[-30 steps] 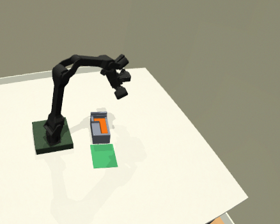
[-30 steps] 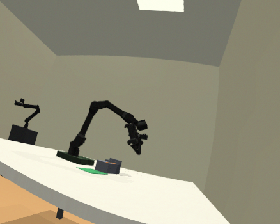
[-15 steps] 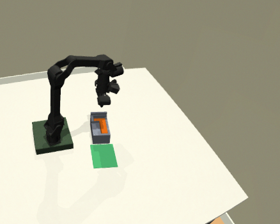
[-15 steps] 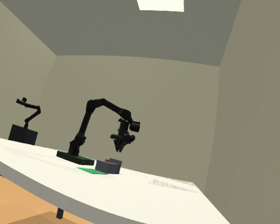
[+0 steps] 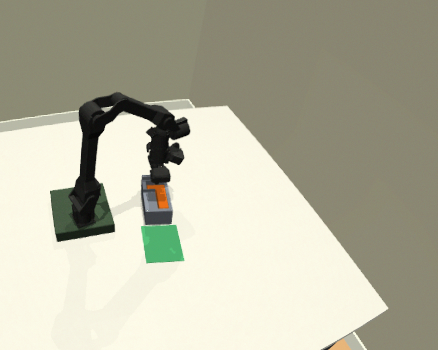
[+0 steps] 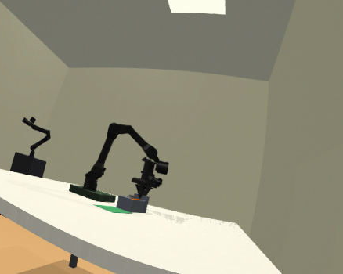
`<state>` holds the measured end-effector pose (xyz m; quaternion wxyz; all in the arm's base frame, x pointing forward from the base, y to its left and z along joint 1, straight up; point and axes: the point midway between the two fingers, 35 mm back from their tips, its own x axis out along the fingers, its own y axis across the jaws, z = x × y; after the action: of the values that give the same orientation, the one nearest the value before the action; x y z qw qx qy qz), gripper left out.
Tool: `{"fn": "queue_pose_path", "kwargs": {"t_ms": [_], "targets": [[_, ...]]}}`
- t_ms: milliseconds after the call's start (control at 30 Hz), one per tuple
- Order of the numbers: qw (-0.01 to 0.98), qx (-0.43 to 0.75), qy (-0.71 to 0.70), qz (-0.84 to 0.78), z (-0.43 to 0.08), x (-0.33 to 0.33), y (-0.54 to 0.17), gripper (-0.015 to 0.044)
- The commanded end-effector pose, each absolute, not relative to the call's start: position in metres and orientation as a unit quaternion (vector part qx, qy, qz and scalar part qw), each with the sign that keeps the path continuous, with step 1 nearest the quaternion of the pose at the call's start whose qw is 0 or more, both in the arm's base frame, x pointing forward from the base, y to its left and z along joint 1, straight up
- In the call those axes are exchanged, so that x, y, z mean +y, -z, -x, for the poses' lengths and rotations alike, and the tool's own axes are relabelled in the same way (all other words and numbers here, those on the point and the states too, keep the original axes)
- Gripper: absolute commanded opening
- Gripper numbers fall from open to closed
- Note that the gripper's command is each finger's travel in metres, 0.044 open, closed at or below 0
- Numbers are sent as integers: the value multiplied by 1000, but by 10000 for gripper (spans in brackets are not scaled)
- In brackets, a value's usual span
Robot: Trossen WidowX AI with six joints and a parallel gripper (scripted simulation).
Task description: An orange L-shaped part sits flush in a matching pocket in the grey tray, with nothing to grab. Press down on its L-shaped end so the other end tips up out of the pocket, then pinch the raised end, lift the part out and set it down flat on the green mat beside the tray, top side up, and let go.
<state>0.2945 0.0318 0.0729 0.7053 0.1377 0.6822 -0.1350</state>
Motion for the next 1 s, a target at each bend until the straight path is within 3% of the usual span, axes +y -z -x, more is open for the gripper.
{"fn": "queue_pose_path", "kwargs": {"t_ms": [0, 967], "targets": [[704, 683, 135, -140, -293, 32, -68, 180], [704, 683, 135, -140, -294, 32, -37, 180]]}}
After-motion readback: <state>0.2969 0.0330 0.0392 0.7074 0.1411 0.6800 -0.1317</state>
